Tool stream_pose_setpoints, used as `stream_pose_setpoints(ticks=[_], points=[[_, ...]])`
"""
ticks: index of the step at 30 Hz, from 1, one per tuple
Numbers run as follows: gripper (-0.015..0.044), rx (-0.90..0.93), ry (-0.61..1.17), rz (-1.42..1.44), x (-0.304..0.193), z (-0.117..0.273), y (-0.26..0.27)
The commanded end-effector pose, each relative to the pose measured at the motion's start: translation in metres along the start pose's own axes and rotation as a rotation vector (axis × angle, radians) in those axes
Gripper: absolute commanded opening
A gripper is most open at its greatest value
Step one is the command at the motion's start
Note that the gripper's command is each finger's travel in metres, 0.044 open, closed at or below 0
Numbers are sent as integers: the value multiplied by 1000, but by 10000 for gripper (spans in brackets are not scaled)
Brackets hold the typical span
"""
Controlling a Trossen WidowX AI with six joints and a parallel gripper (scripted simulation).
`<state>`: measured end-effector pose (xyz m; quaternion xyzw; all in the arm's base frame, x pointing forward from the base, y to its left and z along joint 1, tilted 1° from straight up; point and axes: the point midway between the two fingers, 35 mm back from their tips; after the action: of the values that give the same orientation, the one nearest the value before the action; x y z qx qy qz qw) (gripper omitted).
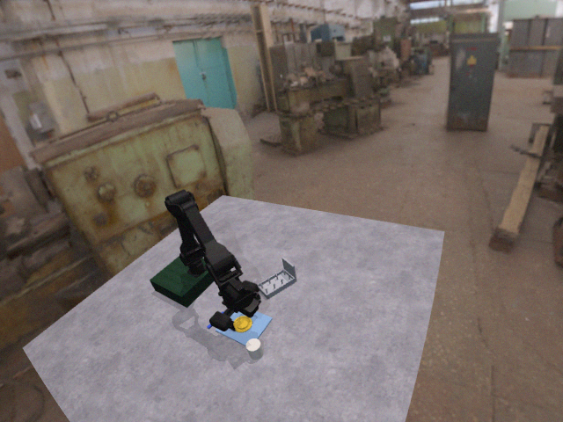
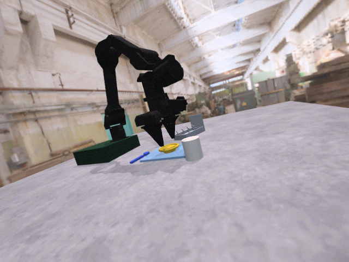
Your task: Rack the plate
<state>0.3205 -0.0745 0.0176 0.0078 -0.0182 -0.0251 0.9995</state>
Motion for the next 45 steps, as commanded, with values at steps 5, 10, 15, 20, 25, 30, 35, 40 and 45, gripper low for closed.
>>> stream_pose_setpoints(ticks=[5, 10, 15, 20, 25, 30, 35, 40, 45], points=[[400, -2, 9, 5, -2, -15, 0], [400, -2, 9, 5, -3, -23, 0], [400, -2, 9, 5, -3, -28, 0], [368, -2, 9, 5, -3, -28, 0], [354, -2, 9, 5, -3, -28, 0], [321, -2, 9, 5, -3, -28, 0], [268, -2, 9, 5, -3, -28, 0], [137, -2, 9, 5, 2, -11, -1], [6, -2, 8, 5, 8, 14, -2]])
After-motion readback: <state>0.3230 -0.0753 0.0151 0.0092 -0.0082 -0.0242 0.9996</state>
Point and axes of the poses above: the point midway between the two fingers, 35 mm back from their tips, its own z axis back along the fingers, its own y axis across the jaws, x = y × z, and after that the axes turned 10 degrees about -z, right-handed
